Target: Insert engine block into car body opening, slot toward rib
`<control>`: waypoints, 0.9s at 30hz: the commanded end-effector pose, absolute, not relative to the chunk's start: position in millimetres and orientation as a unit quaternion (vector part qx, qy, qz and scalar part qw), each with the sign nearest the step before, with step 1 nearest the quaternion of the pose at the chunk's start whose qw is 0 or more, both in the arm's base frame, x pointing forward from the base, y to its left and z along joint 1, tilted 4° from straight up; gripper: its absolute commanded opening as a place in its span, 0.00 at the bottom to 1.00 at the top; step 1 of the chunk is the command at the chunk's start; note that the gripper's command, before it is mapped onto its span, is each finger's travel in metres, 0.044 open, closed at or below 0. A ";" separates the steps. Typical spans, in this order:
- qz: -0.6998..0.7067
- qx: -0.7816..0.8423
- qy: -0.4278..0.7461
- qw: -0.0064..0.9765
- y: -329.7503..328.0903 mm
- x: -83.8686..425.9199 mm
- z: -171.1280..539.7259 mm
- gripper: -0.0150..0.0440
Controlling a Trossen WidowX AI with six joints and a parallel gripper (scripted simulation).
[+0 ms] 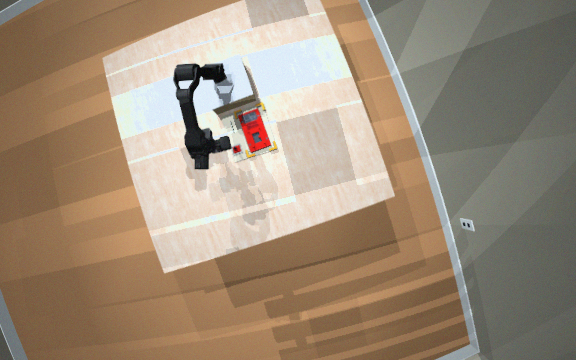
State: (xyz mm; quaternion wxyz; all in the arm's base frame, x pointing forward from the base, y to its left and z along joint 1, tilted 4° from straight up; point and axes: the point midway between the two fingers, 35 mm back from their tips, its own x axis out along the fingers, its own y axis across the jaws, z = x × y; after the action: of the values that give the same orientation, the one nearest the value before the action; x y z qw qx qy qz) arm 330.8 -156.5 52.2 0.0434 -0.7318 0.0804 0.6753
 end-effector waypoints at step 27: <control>0.678 -0.734 -0.005 -0.047 -151.1 318.5 100.3 0.25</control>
State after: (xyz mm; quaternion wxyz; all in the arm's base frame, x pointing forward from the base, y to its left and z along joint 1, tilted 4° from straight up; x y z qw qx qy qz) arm 318.1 -151.8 103.0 -0.0145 -0.7347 0.0293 0.6776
